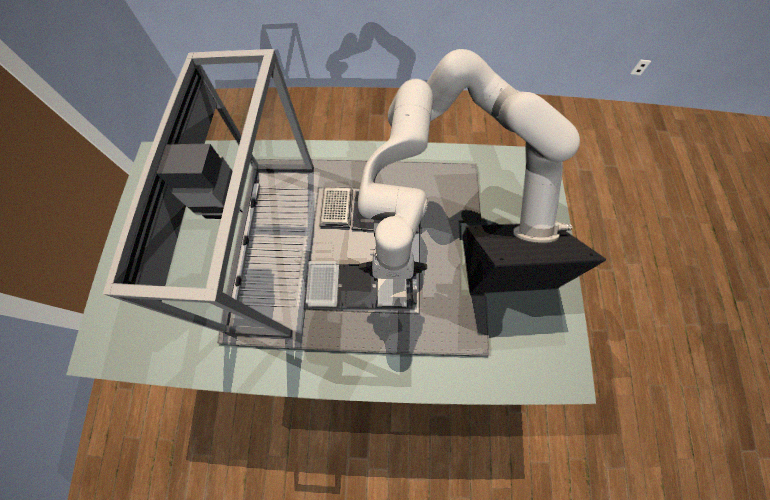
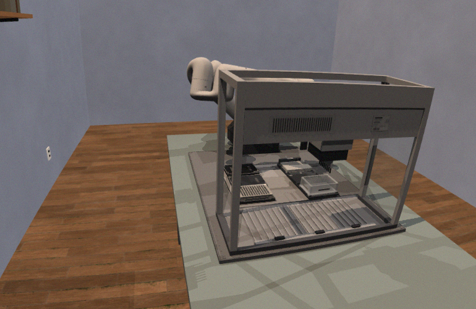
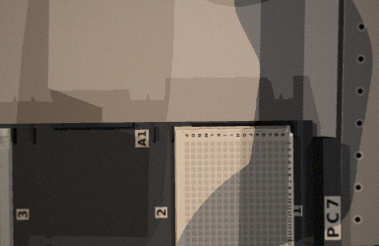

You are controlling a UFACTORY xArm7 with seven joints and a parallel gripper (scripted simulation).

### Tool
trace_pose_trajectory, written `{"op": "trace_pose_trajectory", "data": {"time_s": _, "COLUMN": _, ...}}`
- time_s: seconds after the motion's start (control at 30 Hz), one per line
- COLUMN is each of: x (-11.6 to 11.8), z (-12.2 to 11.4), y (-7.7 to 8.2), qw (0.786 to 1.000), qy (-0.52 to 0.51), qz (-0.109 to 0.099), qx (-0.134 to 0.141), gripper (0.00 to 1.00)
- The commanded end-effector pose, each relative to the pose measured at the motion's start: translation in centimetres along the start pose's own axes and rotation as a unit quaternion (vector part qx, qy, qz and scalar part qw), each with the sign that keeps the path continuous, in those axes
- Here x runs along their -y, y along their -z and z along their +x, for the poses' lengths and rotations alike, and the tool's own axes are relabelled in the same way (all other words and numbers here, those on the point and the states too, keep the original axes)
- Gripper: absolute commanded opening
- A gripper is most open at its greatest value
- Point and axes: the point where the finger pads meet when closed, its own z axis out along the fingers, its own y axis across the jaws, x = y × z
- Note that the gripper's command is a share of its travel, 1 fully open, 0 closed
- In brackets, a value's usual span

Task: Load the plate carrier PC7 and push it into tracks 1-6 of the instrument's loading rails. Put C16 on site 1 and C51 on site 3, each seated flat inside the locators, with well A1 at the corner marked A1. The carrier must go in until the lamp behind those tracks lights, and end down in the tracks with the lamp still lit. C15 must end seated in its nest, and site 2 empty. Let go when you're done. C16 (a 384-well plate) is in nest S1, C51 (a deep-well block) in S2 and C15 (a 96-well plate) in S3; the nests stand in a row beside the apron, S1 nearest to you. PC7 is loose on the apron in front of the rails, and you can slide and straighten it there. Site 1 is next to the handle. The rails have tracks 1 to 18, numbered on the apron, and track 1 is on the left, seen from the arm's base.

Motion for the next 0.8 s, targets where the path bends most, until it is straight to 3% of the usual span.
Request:
{"op": "trace_pose_trajectory", "data": {"time_s": 0.0, "x": 0.1, "z": -0.1, "y": 0.7, "qw": 1.0, "qy": 0.0, "qz": 0.001, "qx": 0.001, "gripper": 1.0}}
{"op": "trace_pose_trajectory", "data": {"time_s": 0.17, "x": 0.1, "z": -0.1, "y": 1.5, "qw": 1.0, "qy": 0.0, "qz": 0.001, "qx": 0.001, "gripper": 1.0}}
{"op": "trace_pose_trajectory", "data": {"time_s": 0.67, "x": 0.1, "z": -0.1, "y": 1.5, "qw": 1.0, "qy": 0.0, "qz": 0.001, "qx": 0.001, "gripper": 1.0}}
{"op": "trace_pose_trajectory", "data": {"time_s": 0.77, "x": 1.1, "z": 1.0, "y": 1.4, "qw": 1.0, "qy": -0.014, "qz": 0.001, "qx": 0.001, "gripper": 1.0}}
